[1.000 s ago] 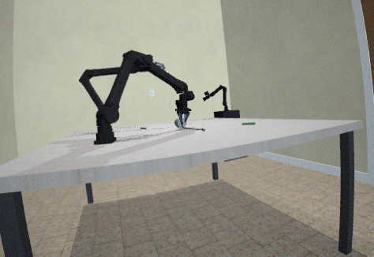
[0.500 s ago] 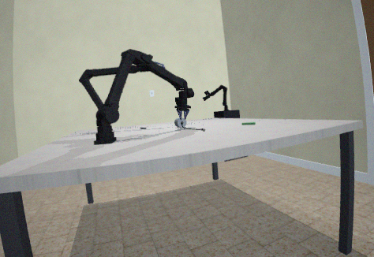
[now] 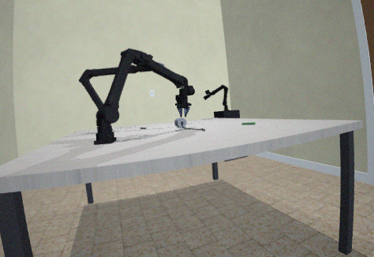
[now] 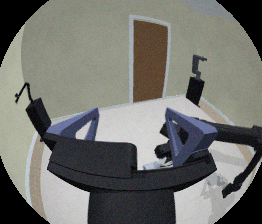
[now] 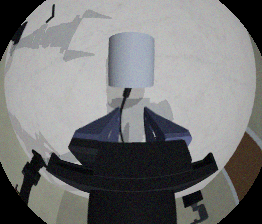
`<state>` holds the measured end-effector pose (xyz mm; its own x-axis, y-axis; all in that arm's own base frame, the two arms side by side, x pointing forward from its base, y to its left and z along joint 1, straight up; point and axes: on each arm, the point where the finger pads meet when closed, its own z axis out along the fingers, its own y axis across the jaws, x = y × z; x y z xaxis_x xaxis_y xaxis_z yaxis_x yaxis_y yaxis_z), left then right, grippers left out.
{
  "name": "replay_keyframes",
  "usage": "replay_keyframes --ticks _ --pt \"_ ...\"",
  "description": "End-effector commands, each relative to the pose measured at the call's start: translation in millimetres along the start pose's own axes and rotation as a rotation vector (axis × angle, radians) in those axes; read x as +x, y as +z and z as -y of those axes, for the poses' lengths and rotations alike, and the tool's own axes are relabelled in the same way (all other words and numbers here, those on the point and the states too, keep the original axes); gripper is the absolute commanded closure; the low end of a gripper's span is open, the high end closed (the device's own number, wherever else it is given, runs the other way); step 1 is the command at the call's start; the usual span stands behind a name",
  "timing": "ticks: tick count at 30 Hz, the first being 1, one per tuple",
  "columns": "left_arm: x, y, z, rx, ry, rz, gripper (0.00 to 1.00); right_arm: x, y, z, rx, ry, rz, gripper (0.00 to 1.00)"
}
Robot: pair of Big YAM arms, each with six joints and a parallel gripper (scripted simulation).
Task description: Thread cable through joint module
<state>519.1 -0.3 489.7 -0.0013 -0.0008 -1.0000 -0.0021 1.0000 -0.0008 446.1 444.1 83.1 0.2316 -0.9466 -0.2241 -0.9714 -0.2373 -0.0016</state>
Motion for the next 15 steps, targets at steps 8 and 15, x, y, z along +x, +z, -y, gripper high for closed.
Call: replay_keyframes --ticks 8,15 --pt "-42.0 0.0 -3.4 -0.006 0.006 0.069 0.04 -15.6 -12.4 9.4 0.035 -0.031 0.024 0.68" --pt "-42.0 0.0 -3.4 -0.006 0.006 0.069 0.04 -19.5 -18.6 10.2 0.046 -0.037 0.03 0.68"
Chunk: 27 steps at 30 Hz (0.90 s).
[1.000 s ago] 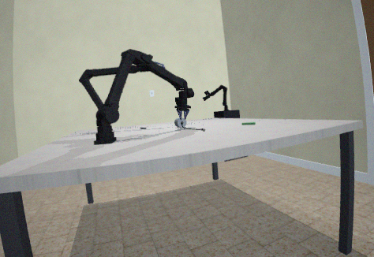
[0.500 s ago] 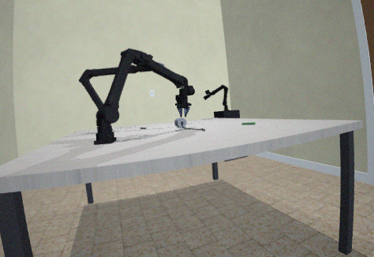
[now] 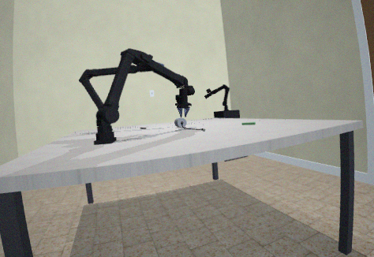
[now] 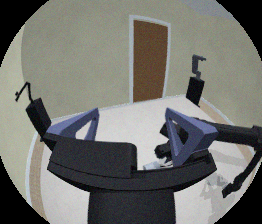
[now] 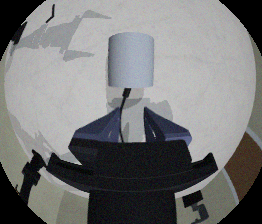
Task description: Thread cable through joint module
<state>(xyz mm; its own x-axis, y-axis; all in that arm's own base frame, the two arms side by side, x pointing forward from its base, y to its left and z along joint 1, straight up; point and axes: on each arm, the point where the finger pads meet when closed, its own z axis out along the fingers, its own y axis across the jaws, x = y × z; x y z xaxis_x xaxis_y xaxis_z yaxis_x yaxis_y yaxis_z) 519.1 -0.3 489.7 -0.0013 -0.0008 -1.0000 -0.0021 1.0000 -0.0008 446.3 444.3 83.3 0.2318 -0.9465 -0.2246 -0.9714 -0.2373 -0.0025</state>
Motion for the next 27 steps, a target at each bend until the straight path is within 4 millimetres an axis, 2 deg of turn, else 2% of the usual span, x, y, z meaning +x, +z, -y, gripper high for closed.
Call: replay_keyframes --ticks 1,7,8,9,13,14,16,17,24,25,26,27 --pt "-42.0 0.0 -3.4 -0.006 0.006 0.069 0.04 -20.0 -19.4 10.2 0.048 -0.038 0.031 0.68" --pt "-42.0 0.0 -3.4 -0.006 0.006 0.069 0.04 -22.1 -22.9 11.3 0.056 -0.041 0.036 0.68" --pt "-42.0 0.0 -3.4 -0.006 0.006 0.069 0.04 -14.4 -18.6 10.3 0.041 -0.021 0.027 0.68" --pt "-42.0 0.0 -3.4 -0.006 0.006 0.069 0.04 -20.3 -23.9 11.1 0.053 -0.037 0.034 0.68" --pt "-42.0 0.0 -3.4 -0.006 0.006 0.069 0.04 -21.4 -25.6 11.8 0.057 -0.039 0.036 0.68" --pt "-42.0 0.0 -3.4 -0.006 0.006 0.069 0.04 -0.1 -20.8 8.5 0.044 0.02 0.029 0.68" --pt "-42.0 0.0 -3.4 -0.006 0.006 0.069 0.04 -0.1 -21.5 9.1 0.05 0.032 0.036 0.68" --pt "-42.0 0.0 -3.4 -0.006 0.006 0.069 0.04 2.2 -14.1 8.7 0.042 0.043 0.034 0.68" --pt "-42.0 0.0 -3.4 -0.006 0.006 0.069 0.04 5.4 -13.5 7.1 0.062 0.093 0.068 0.68" --pt "-42.0 0.0 -3.4 -0.006 0.006 0.069 0.04 8.9 4.3 4.5 0.041 0.102 0.06 0.68" --pt "-42.0 0.0 -3.4 -0.006 0.006 0.069 0.04 6.2 -13.4 5.9 0.072 0.111 0.086 0.68" --pt "-42.0 0.0 -3.4 -0.006 0.006 0.069 0.04 7.2 -12.8 5.3 0.077 0.125 0.096 0.68"
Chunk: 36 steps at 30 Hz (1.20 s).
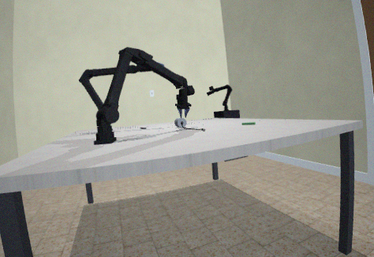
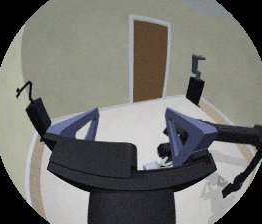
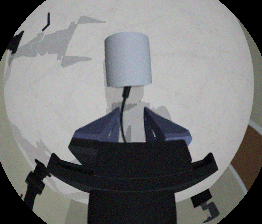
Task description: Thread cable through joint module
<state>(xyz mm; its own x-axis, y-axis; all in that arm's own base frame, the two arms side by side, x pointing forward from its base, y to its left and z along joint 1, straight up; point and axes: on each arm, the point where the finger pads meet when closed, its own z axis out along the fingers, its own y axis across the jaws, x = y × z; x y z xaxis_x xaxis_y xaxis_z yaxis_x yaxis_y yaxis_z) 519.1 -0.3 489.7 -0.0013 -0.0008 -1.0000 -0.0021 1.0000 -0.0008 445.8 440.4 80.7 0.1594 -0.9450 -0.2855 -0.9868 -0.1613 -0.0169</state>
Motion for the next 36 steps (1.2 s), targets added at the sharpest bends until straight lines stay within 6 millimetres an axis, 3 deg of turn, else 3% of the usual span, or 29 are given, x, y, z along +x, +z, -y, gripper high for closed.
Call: replay_keyframes --ticks 1,14,16,18,20,22,31,32,33,36 --pt "-42.0 0.0 -3.4 -0.006 0.006 0.069 0.04 3.2 -14.4 6.3 0.049 0.071 0.047 0.68" --pt "-42.0 0.0 -3.4 -0.006 0.006 0.069 0.04 15.0 -1.5 -8.1 0.078 0.2 0.171 0.68" --pt "-42.0 0.0 -3.4 -0.006 0.006 0.069 0.04 10.6 13.1 -17.4 0.055 0.184 0.166 0.68" --pt "-42.0 0.0 -3.4 -0.006 0.006 0.069 0.04 13.9 -6.2 -10.9 0.083 0.189 0.187 0.68" --pt "-42.0 0.0 -3.4 -0.006 0.006 0.069 0.04 22.9 -5.6 -13.6 0.068 0.169 0.163 0.68" --pt "-42.0 0.0 -3.4 -0.006 0.006 0.069 0.04 29.1 18.3 -11.2 0.056 0.173 0.154 0.68" --pt "-42.0 0.0 -3.4 -0.006 0.006 0.069 0.04 25.8 28.9 -16.5 0.048 0.168 0.155 0.68" --pt "-42.0 0.0 -3.4 -0.006 0.006 0.069 0.04 18.4 24.4 -9.6 0.061 0.166 0.167 0.68" --pt "-42.0 0.0 -3.4 -0.006 0.006 0.069 0.04 25.2 33.1 -18.6 0.044 0.168 0.155 0.68" --pt "-42.0 0.0 -3.4 -0.006 0.006 0.069 0.04 24.8 37.3 -18.8 0.043 0.169 0.155 0.68"
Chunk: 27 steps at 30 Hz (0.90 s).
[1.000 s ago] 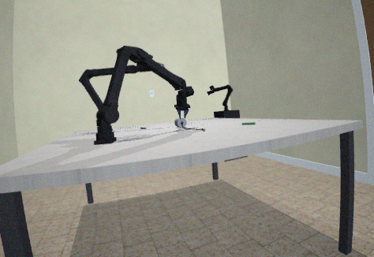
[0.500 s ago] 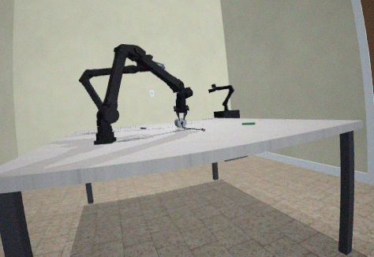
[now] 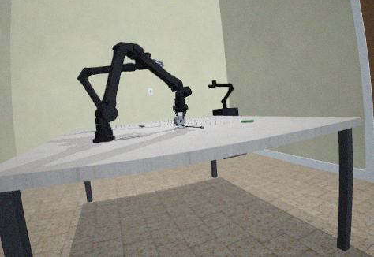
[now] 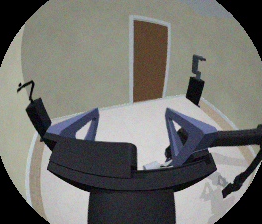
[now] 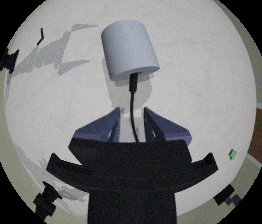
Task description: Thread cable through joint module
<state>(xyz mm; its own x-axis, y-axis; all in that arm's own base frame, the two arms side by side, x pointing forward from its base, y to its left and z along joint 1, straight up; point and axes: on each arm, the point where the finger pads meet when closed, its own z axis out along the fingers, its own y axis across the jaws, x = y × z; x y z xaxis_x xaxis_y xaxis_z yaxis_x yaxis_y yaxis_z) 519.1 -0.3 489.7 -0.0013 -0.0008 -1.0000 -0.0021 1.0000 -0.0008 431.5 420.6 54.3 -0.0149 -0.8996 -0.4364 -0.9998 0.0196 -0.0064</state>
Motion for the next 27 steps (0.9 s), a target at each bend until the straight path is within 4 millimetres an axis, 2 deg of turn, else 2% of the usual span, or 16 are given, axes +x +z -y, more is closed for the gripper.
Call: replay_keyframes --ticks 1,9,13,14,27 --pt "-42.0 0.0 -3.4 -0.006 0.006 0.069 0.04 4.9 17.9 -1.3 -0.013 -0.002 -0.005 0.68" --pt "-42.0 0.0 -3.4 -0.006 0.006 0.069 0.04 7.7 29.2 -3.9 -0.017 0.003 -0.006 0.68" --pt "-42.0 0.0 -3.4 -0.006 0.006 0.069 0.04 2.8 25.8 3.7 -0.004 -0.001 0.006 0.68" --pt "-42.0 0.0 -3.4 -0.006 0.006 0.069 0.04 9.2 32.4 -5.3 -0.019 0.006 -0.006 0.68" --pt "-42.0 0.0 -3.4 -0.006 0.006 0.069 0.04 16.8 47.2 -4.5 -0.018 0.01 -0.005 0.68"
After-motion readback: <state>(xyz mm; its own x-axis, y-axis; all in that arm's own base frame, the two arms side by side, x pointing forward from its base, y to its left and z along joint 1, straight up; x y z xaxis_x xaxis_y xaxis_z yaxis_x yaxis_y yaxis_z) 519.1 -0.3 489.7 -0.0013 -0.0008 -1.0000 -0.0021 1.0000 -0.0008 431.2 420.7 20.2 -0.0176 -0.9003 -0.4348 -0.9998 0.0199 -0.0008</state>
